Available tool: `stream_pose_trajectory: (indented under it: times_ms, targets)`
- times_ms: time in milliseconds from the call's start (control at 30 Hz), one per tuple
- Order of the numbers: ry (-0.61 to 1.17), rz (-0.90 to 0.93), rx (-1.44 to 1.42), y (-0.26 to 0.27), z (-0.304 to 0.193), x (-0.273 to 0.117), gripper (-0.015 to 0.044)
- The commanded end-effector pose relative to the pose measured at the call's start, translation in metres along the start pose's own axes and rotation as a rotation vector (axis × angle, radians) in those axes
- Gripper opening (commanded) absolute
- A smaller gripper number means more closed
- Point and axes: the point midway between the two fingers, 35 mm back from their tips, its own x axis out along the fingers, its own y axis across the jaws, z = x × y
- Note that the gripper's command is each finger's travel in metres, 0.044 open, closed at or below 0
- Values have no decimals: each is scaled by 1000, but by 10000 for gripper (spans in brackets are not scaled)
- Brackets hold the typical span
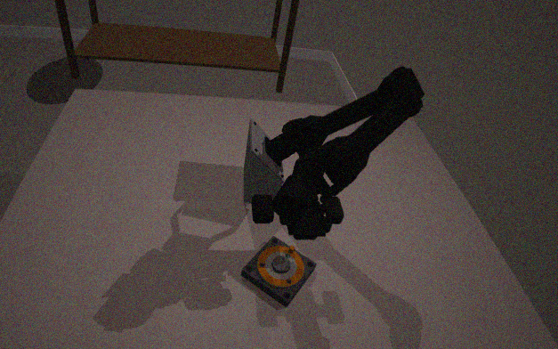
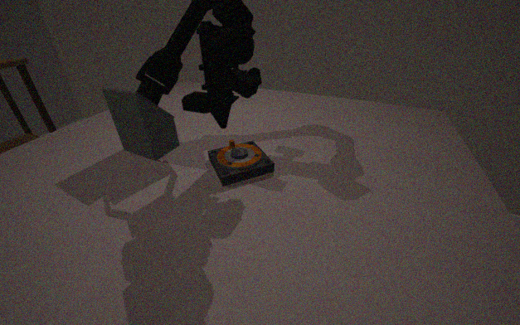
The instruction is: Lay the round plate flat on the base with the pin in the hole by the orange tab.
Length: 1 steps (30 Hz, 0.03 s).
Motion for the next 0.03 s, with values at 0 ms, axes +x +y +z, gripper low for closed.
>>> stream_pose_trajectory:
  times_ms: [0]
  targets:
    - [0, 1, 6, 0, 0, 0, 0]
